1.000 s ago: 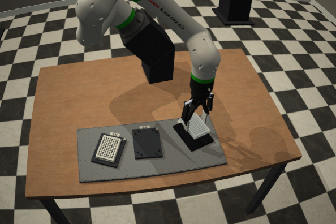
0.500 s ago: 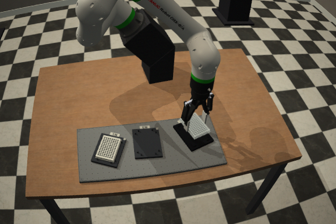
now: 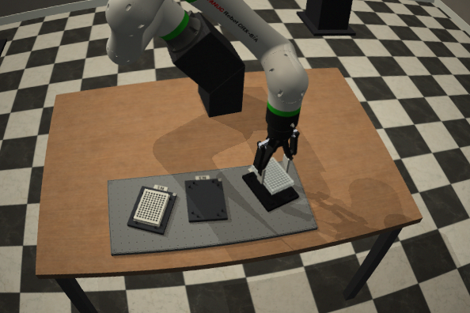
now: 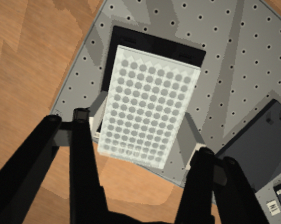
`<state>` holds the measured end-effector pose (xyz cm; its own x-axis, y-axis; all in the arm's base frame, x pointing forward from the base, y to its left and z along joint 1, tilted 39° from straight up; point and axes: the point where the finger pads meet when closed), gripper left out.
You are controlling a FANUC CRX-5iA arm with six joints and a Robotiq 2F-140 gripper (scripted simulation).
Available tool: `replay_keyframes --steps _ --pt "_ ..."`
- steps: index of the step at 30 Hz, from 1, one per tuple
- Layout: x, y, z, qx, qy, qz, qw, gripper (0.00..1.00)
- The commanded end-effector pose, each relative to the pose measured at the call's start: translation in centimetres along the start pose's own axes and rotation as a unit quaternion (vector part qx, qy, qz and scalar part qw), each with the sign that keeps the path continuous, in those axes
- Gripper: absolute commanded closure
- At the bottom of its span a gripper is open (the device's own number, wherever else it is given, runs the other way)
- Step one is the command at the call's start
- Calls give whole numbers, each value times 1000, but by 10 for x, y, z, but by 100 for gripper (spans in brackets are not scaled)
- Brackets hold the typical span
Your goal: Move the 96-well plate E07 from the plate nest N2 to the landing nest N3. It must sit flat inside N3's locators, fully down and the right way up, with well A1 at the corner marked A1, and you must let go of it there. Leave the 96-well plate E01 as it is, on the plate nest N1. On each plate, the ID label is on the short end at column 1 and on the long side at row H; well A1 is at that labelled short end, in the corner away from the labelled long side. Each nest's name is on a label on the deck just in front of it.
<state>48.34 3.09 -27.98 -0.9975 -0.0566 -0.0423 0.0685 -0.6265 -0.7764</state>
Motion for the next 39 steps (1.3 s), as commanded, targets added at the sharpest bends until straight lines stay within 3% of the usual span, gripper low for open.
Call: replay_keyframes --steps 1,16,31,39 --pt "0 0 0 0 0 0 1000 100" --pt "0 0 0 0 69 0 998 100" --pt "0 0 0 0 186 0 983 100" --pt "0 0 3 0 187 0 982 100"
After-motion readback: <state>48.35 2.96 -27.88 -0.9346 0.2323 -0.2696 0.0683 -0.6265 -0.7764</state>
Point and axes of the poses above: the point where the finger pads meet when closed, its own y axis out along the fingers, its own z axis across the jaws, x = y × z, and after that the axes turned 15 degrees about y, right-handed
